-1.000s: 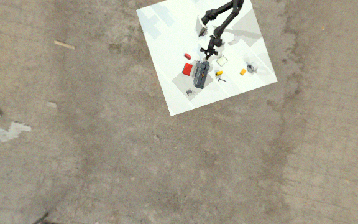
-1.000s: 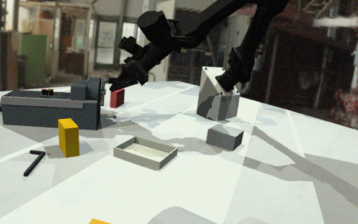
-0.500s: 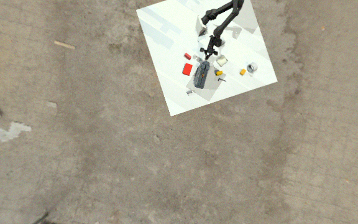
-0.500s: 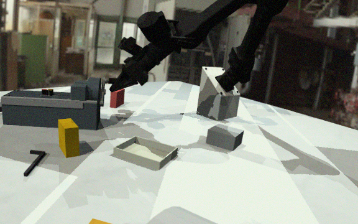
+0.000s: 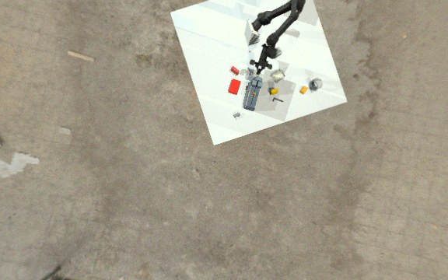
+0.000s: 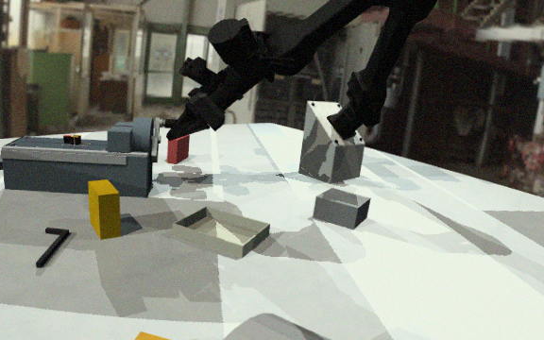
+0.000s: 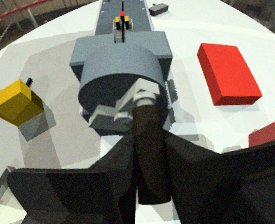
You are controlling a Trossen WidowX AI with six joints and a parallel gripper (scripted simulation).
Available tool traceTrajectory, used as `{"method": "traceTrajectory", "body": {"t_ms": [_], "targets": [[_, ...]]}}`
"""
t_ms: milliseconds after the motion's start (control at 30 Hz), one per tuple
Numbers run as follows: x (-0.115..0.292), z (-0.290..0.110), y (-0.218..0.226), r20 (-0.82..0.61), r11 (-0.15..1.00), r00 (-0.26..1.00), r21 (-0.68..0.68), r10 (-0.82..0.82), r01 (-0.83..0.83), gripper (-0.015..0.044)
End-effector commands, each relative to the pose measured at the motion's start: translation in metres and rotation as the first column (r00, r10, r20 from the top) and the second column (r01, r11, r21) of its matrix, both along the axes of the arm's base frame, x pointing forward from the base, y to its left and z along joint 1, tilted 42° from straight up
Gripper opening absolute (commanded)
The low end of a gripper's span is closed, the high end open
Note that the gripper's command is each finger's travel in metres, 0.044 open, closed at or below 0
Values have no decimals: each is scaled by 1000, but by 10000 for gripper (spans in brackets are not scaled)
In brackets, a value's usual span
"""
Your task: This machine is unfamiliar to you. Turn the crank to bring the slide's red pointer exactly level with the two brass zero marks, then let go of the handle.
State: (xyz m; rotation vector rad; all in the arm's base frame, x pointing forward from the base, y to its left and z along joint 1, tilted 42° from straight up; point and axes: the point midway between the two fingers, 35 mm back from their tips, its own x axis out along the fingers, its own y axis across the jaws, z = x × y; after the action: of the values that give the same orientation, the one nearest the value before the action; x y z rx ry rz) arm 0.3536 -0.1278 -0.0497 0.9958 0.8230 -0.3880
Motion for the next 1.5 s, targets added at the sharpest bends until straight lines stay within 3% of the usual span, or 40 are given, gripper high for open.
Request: {"method": "traceTrajectory", "body": {"t_ms": [0,1467], "targets": [[-4,-8,-1,-21,1000,1000,-3,-6,6,0],[-3,-33,15,-21,1000,1000,-2,-6,6,0]]}}
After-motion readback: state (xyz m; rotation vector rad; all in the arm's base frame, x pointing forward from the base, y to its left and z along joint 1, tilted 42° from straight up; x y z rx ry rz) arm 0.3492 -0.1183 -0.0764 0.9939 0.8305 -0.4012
